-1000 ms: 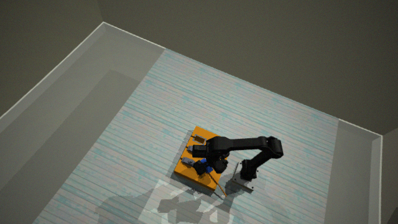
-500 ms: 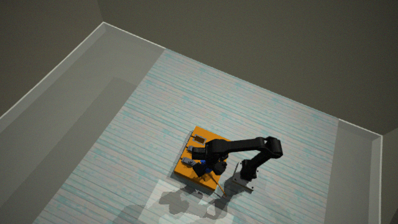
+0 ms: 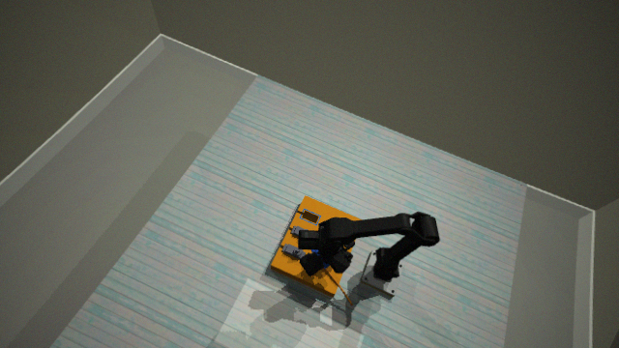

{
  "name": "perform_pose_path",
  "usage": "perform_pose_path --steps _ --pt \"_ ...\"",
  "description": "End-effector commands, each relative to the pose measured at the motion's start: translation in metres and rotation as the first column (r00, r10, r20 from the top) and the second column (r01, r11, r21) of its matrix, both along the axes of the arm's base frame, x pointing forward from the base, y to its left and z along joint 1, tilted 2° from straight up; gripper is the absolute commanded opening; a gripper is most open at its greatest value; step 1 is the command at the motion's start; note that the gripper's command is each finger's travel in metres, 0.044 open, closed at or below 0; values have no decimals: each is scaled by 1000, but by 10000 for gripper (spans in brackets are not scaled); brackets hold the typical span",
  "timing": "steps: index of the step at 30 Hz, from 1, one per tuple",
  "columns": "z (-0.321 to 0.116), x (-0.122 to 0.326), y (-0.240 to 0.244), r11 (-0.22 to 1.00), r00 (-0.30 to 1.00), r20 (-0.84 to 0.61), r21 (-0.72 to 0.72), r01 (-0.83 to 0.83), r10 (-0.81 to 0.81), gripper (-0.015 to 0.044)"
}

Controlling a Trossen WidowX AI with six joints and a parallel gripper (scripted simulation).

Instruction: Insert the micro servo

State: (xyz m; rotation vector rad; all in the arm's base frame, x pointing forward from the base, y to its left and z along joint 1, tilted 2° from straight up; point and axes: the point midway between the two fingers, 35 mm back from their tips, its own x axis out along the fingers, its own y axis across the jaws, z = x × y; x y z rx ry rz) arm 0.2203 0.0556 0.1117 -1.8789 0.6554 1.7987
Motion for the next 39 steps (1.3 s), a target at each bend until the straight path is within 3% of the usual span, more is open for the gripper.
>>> perform_pose_path --steps 1,8,12,18,28,39 --pt "-1 0 1 1000 1000 -1 3 -6 6 151" --pt "-1 0 1 1000 1000 -1 3 -6 6 105" --pt "6 0 1 1000 1000 -1 3 -6 6 0" --pt "28 -7 -1 1000 1000 -1 3 -6 6 0" --pt "29 -13 -2 1000 1000 -2 3 -6 6 0" --pt "30 12 -5 1000 1000 1 3 -6 6 0"
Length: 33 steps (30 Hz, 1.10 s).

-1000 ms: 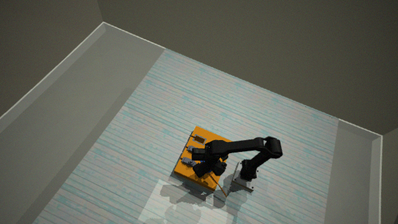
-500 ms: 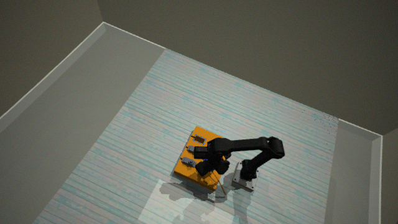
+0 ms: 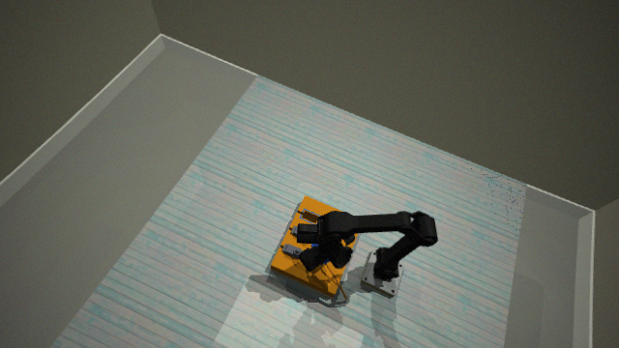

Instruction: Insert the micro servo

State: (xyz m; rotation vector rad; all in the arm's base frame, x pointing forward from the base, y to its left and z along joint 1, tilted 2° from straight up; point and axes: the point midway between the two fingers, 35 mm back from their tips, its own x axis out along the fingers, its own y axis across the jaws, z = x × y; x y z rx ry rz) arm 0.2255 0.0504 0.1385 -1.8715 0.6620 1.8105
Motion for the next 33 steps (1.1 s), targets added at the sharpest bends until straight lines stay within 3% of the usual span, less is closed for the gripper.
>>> perform_pose_path --steps 1,33 --pt "3 7 1 1000 1000 12 5 -6 6 0" --pt "6 -7 -114 1000 1000 11 -7 -6 6 0"
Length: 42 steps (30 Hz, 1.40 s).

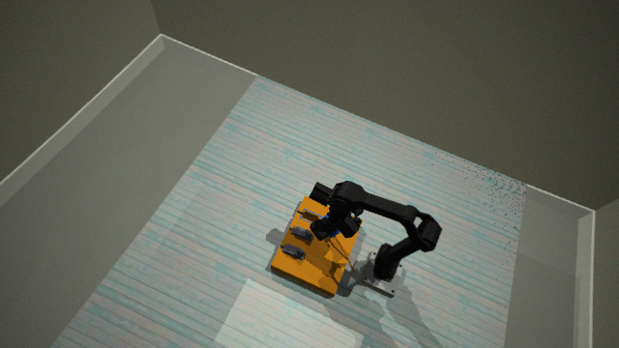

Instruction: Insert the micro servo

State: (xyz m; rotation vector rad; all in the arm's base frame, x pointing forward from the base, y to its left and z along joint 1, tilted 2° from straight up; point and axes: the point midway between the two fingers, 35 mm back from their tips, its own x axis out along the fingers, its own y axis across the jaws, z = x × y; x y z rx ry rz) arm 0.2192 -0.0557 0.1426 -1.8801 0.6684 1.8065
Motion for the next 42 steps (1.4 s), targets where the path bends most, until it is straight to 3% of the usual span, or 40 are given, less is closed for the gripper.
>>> perform_pose_path --steps 1,11,22,32,42 --pt "2 -1 -12 1000 1000 7 0 -6 6 0" --pt "3 -5 -38 1000 1000 7 -2 12 -12 0" --pt "3 -5 -38 938 937 18 12 348 -348 0" --pt "3 -5 -38 763 763 25 28 645 -646 0" --pt "3 -5 -38 499 498 25 47 866 -867 0"
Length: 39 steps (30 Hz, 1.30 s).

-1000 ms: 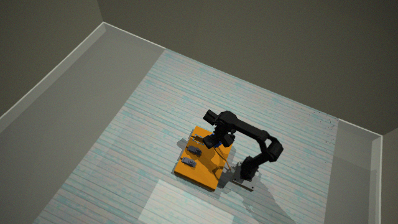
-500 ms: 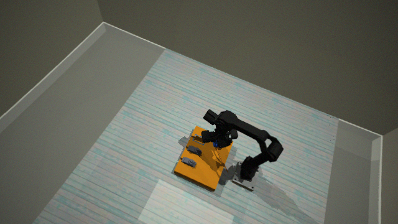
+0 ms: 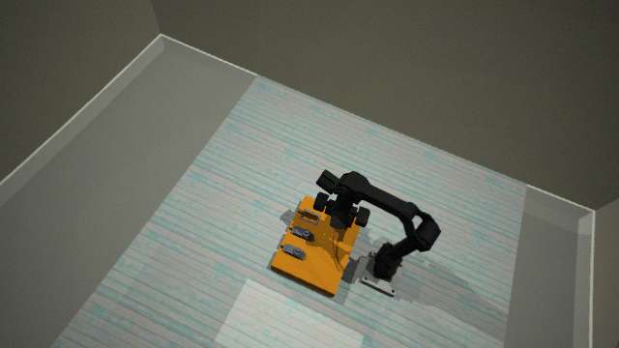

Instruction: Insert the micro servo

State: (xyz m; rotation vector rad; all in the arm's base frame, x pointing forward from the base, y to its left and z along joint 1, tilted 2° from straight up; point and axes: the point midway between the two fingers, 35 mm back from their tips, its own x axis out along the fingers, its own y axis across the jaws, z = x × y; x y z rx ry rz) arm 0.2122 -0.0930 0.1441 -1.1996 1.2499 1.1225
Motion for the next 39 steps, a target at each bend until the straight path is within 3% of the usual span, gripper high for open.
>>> perform_pose_path --steps 1,9,18,29,39 --pt "2 2 0 993 993 14 3 117 -117 0" --pt "2 2 0 923 923 23 15 384 -384 0" --pt "2 2 0 760 760 28 31 649 -649 0" --pt "2 2 0 464 463 28 51 884 -886 0" --pt "2 2 0 135 134 21 68 989 -991 0"
